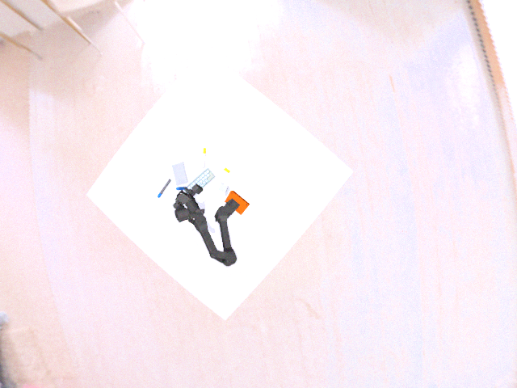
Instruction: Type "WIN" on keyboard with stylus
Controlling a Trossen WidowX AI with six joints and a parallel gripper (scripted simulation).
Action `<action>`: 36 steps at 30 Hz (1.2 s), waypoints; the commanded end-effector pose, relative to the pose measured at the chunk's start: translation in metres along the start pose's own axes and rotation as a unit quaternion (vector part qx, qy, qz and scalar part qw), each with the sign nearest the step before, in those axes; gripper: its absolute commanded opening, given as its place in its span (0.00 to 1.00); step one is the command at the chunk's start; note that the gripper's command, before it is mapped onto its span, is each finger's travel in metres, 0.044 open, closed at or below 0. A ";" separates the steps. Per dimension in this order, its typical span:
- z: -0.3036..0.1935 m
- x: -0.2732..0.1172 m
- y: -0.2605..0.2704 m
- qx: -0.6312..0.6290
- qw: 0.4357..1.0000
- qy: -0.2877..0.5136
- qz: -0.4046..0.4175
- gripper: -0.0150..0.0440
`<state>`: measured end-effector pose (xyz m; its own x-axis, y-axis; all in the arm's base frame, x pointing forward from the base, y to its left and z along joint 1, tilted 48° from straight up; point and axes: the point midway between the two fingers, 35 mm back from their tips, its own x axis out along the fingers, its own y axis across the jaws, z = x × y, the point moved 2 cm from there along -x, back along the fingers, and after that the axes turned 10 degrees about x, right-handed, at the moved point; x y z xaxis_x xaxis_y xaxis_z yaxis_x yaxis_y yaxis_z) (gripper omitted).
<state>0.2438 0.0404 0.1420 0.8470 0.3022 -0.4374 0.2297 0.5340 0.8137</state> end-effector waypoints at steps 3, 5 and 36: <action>0.001 0.000 0.000 0.002 1.000 -0.003 0.000 0.30; 0.002 0.001 -0.001 0.002 1.000 -0.003 -0.001 0.39; -0.002 0.003 -0.001 0.002 1.000 -0.003 -0.002 0.39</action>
<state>0.2448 0.0412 0.1403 0.8464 0.3008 -0.4395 0.2316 0.5352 0.8124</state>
